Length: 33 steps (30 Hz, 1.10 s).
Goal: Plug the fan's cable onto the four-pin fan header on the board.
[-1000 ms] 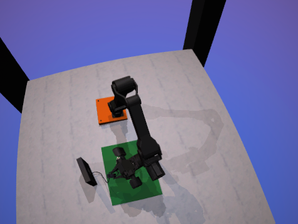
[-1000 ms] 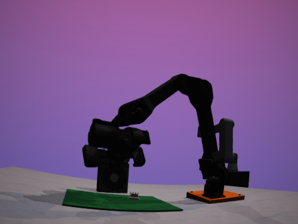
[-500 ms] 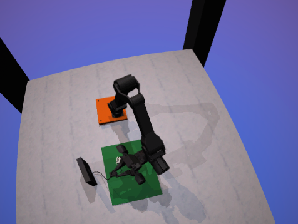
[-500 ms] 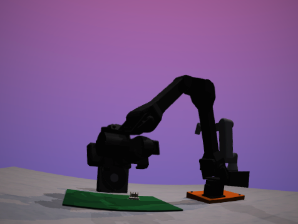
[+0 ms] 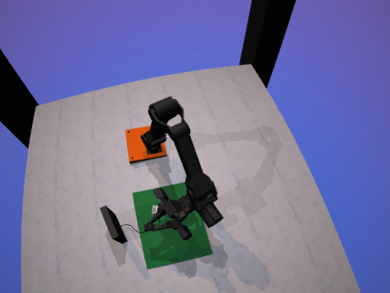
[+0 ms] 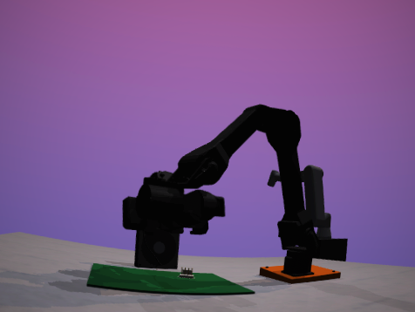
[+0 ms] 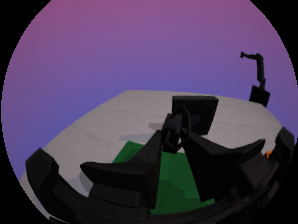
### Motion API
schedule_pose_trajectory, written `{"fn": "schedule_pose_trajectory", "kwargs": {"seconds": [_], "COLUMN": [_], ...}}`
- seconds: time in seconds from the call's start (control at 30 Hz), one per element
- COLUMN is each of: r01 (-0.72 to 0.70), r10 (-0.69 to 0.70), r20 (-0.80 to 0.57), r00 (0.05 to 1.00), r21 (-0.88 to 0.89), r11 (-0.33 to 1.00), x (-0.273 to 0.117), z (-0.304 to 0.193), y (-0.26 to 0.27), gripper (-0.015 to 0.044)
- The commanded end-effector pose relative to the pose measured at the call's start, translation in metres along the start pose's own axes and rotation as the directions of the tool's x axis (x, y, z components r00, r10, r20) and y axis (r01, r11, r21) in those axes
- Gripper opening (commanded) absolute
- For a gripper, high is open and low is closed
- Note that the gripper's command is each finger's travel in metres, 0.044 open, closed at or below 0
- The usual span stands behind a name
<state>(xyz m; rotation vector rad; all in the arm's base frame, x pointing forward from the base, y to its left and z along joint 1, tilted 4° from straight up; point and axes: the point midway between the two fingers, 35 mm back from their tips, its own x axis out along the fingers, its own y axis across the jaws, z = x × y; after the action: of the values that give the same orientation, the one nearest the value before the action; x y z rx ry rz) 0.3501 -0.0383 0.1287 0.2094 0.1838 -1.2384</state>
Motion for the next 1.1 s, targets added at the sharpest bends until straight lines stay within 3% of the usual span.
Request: {"fn": "schedule_pose_trajectory", "kwargs": {"seconds": [0.0, 1.07], "r01": [-0.001, 0.001], "r10": [0.001, -0.001], "r20": [-0.004, -0.001], "r00": [1.0, 1.0], "r21": [-0.001, 0.0], "r11": [1.0, 1.0], "x": [0.0, -0.002], "z": [0.002, -0.01], "y": [0.0, 0.003], "gripper": [0.0, 0.0]}}
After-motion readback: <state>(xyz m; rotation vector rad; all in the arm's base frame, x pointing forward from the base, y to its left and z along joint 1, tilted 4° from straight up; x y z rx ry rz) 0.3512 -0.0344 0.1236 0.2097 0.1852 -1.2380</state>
